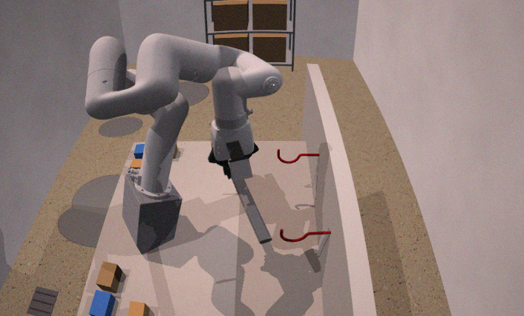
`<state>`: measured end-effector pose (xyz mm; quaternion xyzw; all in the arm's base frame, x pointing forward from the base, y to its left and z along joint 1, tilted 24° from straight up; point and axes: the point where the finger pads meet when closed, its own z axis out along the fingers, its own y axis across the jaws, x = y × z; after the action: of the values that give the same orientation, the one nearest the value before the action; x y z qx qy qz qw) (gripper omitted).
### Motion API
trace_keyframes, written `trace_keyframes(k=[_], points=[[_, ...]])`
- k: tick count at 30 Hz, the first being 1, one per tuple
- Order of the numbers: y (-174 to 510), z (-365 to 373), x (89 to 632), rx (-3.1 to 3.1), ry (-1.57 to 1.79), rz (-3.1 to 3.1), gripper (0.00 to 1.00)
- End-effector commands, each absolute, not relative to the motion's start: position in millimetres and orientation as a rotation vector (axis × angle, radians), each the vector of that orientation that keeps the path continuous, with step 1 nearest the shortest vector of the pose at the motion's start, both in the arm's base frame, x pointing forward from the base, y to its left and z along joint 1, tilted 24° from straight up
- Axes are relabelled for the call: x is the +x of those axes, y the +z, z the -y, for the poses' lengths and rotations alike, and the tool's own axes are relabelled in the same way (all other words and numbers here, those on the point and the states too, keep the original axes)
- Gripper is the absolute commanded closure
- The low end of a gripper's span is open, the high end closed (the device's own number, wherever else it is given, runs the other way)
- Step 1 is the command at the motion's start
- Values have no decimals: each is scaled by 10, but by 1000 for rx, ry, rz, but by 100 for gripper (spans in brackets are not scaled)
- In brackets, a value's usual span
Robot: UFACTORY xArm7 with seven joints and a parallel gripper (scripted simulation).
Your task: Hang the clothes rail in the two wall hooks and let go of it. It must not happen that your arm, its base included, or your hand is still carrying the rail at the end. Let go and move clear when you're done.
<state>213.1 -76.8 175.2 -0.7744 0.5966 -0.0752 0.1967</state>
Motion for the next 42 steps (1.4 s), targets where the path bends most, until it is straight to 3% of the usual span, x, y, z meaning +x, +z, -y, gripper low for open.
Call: trace_keyframes(k=[1, 42], points=[[1770, 774, 2130, -2168, -213, -1671, 100], [1970, 642, 2566, -2168, -213, -1671, 100]])
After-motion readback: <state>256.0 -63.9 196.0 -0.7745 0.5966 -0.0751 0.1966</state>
